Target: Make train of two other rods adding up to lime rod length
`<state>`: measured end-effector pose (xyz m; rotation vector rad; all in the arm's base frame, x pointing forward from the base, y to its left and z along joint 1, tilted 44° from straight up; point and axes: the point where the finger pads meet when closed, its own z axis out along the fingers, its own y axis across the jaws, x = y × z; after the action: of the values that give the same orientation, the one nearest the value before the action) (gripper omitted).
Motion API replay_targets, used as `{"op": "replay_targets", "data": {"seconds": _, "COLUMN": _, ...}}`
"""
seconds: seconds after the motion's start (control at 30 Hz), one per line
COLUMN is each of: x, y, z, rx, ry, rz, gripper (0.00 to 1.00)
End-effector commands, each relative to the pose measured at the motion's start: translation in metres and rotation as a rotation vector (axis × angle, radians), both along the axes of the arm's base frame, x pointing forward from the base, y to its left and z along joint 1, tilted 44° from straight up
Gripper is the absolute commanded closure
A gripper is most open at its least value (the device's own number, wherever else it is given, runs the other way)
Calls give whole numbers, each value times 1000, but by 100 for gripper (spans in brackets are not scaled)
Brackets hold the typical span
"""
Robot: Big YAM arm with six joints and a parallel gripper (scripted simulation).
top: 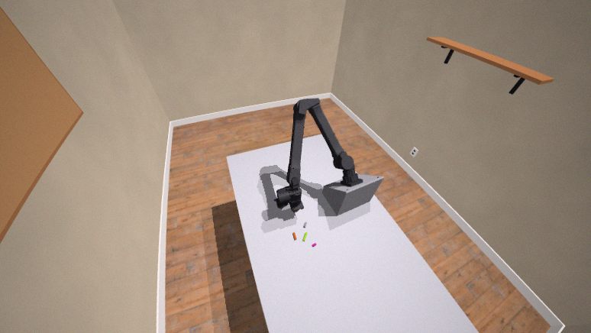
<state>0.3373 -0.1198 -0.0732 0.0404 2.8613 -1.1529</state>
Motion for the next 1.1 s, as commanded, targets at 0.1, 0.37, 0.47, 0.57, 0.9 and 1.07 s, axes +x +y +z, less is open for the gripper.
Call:
{"op": "replay_targets", "data": {"seconds": 0.1, "x": 10, "y": -2, "z": 7, "rx": 2, "ry": -21, "rz": 6, "gripper": 76}}
{"op": "replay_targets", "data": {"seconds": 0.37, "x": 10, "y": -2, "z": 7, "rx": 2, "ry": -21, "rz": 6, "gripper": 76}}
{"op": "replay_targets", "data": {"seconds": 0.47, "x": 10, "y": -2, "z": 7, "rx": 2, "ry": -21, "rz": 6, "gripper": 76}}
{"op": "replay_targets", "data": {"seconds": 0.57, "x": 10, "y": -2, "z": 7, "rx": 2, "ry": -21, "rz": 5, "gripper": 76}}
{"op": "replay_targets", "data": {"seconds": 0.9, "x": 13, "y": -3, "z": 8, "rx": 2, "ry": -22, "rz": 4, "gripper": 76}}
{"op": "replay_targets", "data": {"seconds": 1.07, "x": 10, "y": -3, "z": 7, "rx": 2, "ry": -15, "rz": 3, "gripper": 76}}
